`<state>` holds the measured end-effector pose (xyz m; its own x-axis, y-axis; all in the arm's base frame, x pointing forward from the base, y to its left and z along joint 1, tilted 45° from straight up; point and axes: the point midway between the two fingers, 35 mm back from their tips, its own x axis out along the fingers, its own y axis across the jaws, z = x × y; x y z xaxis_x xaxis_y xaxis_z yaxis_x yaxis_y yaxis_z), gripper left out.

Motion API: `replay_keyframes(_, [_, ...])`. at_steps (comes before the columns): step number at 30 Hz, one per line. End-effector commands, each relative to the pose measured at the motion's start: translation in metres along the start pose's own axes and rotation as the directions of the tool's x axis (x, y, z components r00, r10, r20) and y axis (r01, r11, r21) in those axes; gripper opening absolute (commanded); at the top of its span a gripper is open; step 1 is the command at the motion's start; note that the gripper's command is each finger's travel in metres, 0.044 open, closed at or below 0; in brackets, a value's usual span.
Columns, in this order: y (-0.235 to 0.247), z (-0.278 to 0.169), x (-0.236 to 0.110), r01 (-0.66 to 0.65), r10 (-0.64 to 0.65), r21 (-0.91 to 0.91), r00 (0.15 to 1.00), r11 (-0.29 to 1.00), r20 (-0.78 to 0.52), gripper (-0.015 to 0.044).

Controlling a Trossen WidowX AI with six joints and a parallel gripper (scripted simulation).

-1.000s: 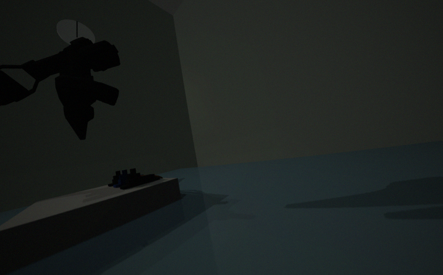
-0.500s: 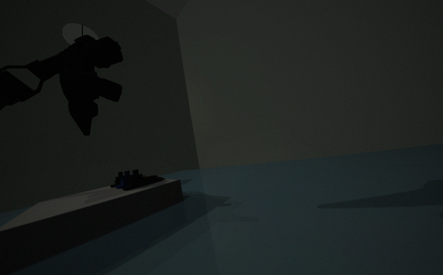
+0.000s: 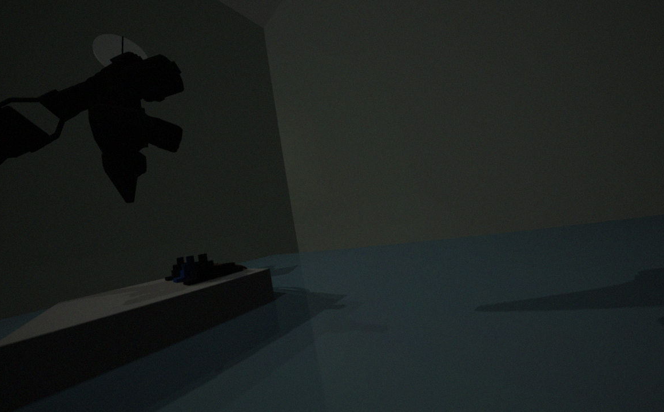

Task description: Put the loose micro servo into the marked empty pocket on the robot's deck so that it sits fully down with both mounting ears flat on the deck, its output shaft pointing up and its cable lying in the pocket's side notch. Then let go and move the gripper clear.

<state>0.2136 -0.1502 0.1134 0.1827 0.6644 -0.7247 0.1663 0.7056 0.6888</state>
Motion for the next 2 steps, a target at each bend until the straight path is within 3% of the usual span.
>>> replay_keyframes(1, [-0.0002,-0.0003,-0.0003,0.002,-0.002,0.005,1.0,1.0,-0.004,0.044])
replay_keyframes(2, [-0.0002,-0.0003,-0.0003,0.002,-0.002,0.005,1.0,1.0,-0.004,0.044])
